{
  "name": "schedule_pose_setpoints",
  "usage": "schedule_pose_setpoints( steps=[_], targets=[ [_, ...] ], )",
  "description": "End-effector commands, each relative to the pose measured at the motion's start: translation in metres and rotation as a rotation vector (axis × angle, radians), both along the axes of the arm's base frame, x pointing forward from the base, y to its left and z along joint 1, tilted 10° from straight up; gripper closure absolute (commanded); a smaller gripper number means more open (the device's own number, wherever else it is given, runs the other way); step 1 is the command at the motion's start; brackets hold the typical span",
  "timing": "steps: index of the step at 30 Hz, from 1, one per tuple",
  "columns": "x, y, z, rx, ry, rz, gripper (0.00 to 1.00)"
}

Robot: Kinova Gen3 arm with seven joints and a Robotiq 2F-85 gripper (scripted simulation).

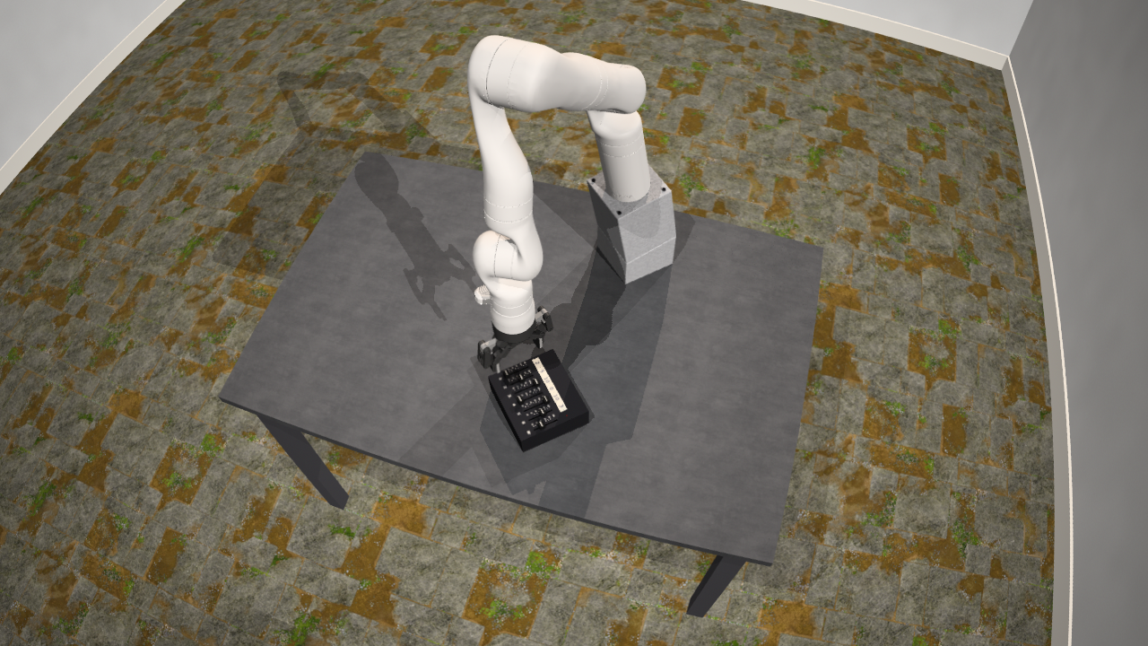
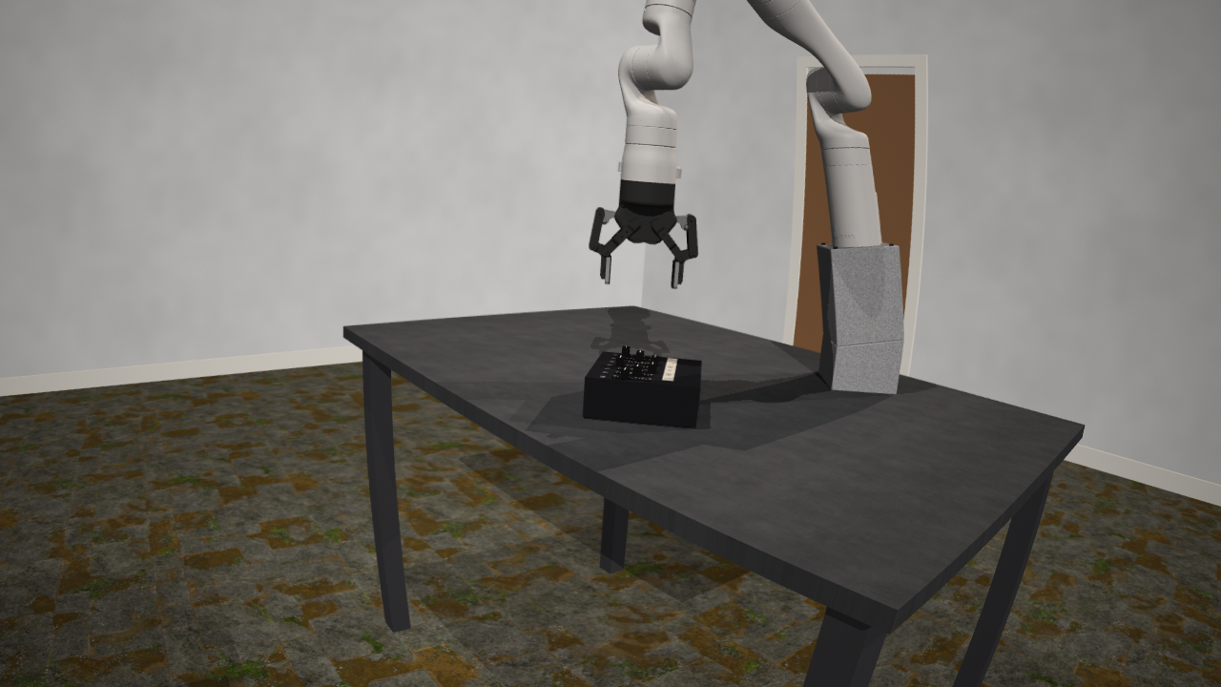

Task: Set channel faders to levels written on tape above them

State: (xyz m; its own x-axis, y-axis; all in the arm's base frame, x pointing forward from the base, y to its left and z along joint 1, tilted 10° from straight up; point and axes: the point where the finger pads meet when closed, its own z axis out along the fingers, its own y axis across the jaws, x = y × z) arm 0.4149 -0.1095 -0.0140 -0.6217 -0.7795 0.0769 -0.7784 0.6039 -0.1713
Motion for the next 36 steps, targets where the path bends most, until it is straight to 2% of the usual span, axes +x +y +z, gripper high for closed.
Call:
schedule_pose_setpoints(
  steps=[1,16,18,24,29,36],
  targets=[
    [-0.003,-0.009,-0.004,0.006,0.011,0.003,0.0],
    [0.001,-0.041,-0.028,-0.061,0.133,0.83,0.0],
    [0.001,-0.041,-0.028,-0.061,0.133,0.83,0.0],
    [0.005,-0.048,-0.035,-0.082,0.157,1.091,0.0],
    [0.007,-0.052,-0.039,-0.096,0.168,1.249,0.0],
    [0.009,-0.055,-0.042,-0.106,0.173,1.349,0.0]
  ],
)
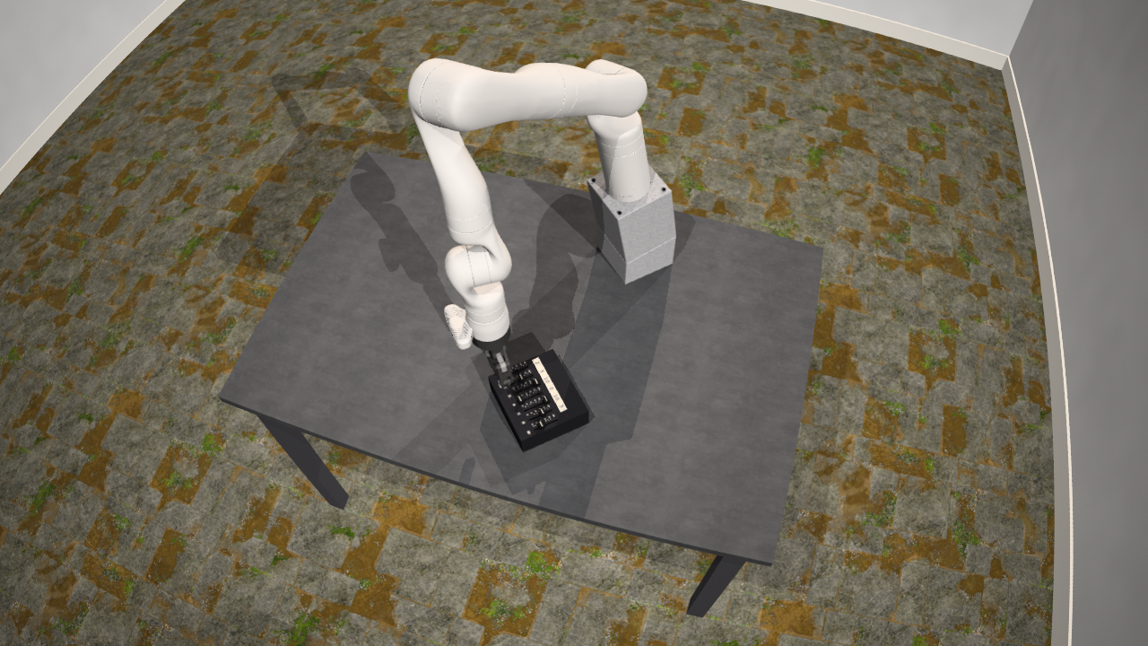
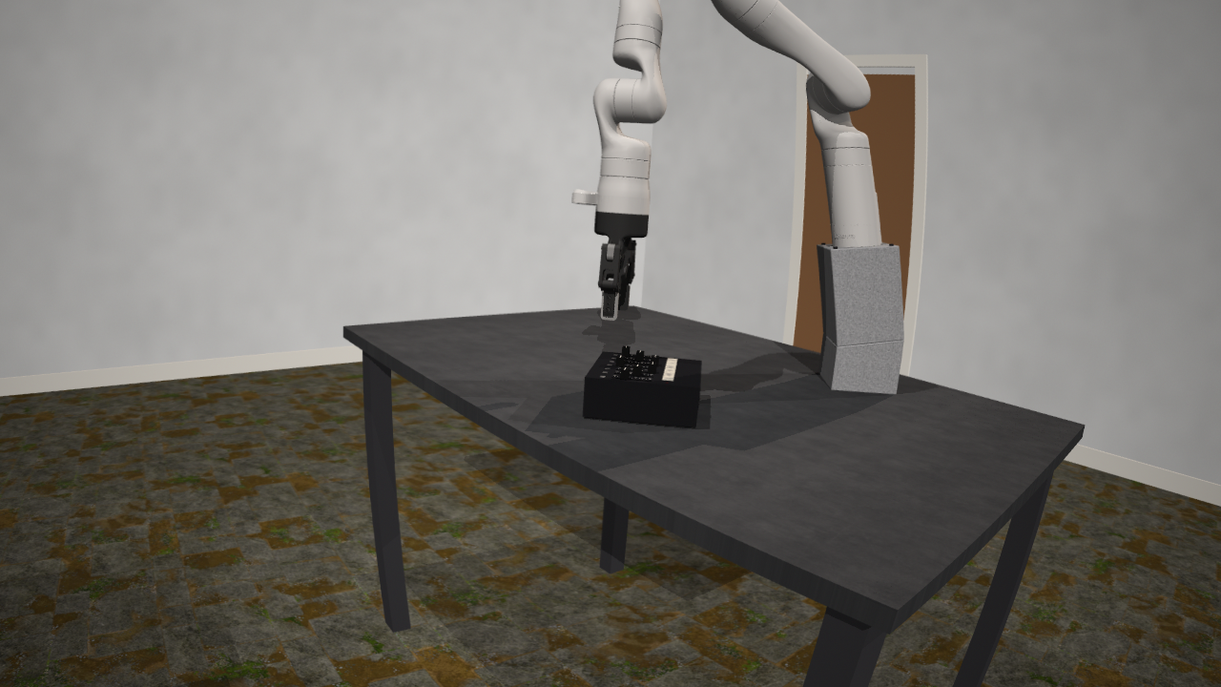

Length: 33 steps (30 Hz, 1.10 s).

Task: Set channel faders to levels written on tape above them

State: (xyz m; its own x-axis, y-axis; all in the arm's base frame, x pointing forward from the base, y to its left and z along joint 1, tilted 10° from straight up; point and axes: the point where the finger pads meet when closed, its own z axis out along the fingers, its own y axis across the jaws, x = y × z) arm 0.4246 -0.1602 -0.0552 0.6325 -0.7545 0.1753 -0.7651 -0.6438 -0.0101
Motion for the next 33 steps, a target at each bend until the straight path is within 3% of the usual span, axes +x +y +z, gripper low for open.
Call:
schedule_pose_setpoints(
  steps=[1,11,12,33],
  targets=[
    [-0.0009,-0.0041,-0.0011,0.001,0.003,0.016,0.0],
    [-0.0001,-0.005,-0.0022,-0.001,0.005,0.06,0.0],
    [-0.0001,-0.005,-0.0022,-0.001,0.005,0.06,1.0],
    [-0.0001,-0.005,-0.0022,-0.001,0.005,0.06,1.0]
  ],
)
